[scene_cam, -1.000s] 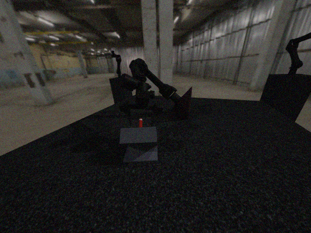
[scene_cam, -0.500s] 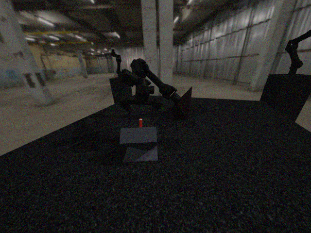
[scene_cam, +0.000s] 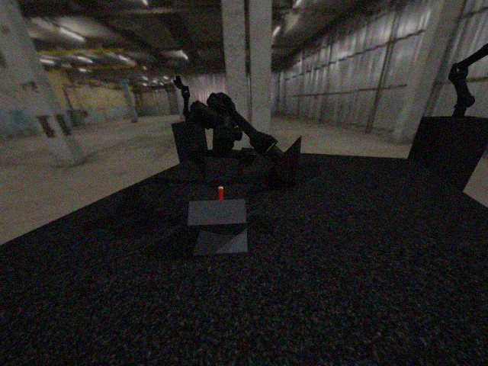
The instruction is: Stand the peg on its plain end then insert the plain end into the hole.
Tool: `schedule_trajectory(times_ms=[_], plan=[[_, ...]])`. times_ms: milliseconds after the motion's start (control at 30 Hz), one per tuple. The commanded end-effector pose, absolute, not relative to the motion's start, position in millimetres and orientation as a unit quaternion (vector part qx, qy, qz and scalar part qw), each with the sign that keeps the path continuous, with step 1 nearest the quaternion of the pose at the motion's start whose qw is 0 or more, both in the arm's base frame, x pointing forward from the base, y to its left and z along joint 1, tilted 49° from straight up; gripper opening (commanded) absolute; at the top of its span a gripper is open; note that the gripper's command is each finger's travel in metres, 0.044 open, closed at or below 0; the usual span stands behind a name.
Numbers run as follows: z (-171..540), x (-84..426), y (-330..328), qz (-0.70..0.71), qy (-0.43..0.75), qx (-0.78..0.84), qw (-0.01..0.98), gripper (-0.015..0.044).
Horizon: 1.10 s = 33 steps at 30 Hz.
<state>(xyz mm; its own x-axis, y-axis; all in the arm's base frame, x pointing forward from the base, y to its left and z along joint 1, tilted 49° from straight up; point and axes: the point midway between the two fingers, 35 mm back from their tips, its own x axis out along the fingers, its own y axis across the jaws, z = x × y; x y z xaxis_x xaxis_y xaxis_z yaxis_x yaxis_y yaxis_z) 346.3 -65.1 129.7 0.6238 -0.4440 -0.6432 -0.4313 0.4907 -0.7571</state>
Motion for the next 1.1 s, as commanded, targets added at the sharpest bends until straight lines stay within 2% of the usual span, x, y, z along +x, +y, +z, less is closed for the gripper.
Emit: schedule_trajectory(times_ms=[0,1067], plan=[[138,342,-62,-0.008,0.431,-0.504,0.749,0.0440],[162,311,-36,-0.005,0.433,-0.505,0.747,0.0440]])
